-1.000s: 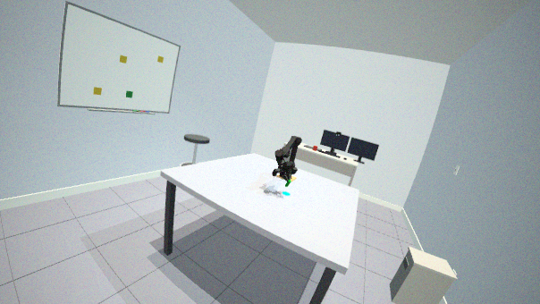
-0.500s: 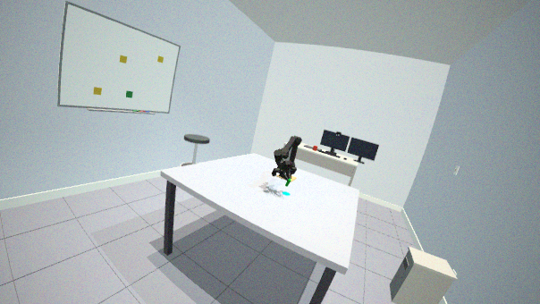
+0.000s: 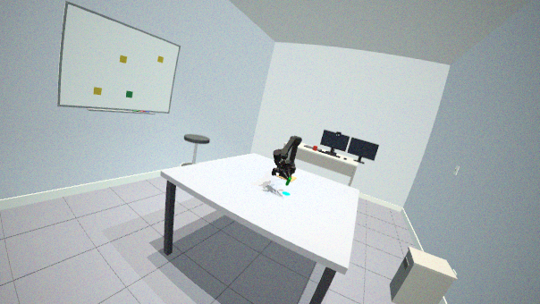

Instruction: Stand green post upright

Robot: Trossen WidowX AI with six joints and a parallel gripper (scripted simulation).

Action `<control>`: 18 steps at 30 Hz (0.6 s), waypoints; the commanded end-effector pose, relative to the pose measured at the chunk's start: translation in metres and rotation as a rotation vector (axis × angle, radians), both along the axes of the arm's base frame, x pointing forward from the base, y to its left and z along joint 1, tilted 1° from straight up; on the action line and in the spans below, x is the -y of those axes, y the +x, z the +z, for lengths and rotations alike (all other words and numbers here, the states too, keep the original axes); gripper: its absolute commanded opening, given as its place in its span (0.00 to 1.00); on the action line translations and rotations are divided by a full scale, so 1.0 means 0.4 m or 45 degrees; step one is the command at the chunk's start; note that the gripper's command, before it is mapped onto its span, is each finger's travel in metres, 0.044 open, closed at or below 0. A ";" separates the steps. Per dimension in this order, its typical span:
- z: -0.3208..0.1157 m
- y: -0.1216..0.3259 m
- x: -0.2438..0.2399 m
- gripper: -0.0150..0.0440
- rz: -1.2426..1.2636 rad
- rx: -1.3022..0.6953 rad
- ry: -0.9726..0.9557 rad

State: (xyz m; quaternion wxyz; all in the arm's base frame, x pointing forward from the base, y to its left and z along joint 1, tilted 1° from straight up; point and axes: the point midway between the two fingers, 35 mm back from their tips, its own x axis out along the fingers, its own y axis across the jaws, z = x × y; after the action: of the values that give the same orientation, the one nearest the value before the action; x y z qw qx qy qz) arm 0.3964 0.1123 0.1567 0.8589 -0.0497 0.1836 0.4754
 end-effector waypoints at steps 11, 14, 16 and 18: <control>0.007 -0.024 0.011 0.29 0.030 0.054 0.076; 0.008 -0.030 0.013 0.29 0.036 0.066 0.090; 0.009 -0.033 0.015 0.29 0.041 0.074 0.099; 0.010 -0.037 0.017 0.29 0.046 0.083 0.108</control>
State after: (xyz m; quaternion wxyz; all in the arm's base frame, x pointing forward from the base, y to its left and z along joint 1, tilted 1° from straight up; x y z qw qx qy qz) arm 0.3849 0.1062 0.1600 0.8584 -0.0360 0.1406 0.4920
